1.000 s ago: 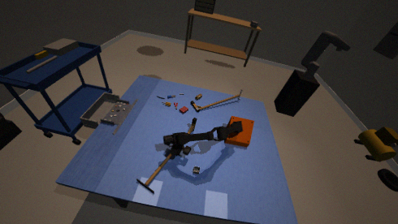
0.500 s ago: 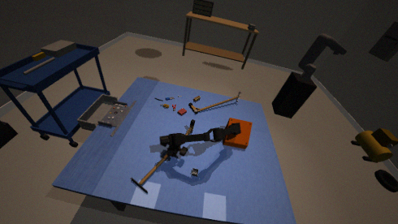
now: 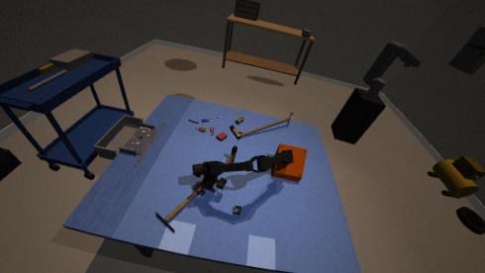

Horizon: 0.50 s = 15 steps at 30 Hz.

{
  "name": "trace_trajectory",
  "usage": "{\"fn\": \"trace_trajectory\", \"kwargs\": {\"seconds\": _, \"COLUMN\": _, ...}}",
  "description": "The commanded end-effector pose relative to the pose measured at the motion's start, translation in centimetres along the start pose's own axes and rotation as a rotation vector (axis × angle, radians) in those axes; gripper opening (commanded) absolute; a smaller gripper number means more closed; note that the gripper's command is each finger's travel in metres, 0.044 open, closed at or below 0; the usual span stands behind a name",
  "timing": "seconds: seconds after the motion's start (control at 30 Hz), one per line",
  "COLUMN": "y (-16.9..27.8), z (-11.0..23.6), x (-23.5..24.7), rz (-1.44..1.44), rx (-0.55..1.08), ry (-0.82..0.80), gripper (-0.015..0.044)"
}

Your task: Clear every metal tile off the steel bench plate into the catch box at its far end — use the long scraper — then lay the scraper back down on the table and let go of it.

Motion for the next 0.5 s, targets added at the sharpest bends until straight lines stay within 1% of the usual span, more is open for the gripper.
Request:
{"fn": "trace_trajectory", "kwargs": {"seconds": 0.0, "y": 0.3, "z": -0.1, "x": -0.5, "rz": 0.005, "rx": -0.002, "ry": 0.000, "gripper": 0.0000}}
{"fn": "trace_trajectory", "kwargs": {"seconds": 0.47, "y": 0.9, "z": -0.1, "x": -1.7, "rz": 0.005, "rx": -0.003, "ry": 0.000, "gripper": 0.0000}}
Point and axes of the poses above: the point midway between the two fingers, 35 mm back from their tips, its own z axis back along the fingers, its own x axis across the jaws, y = z × x, the point moved 7 cm from there along z, back along the fingers, and after that the axes turned 15 degrees about z, right-handed, at the moved point
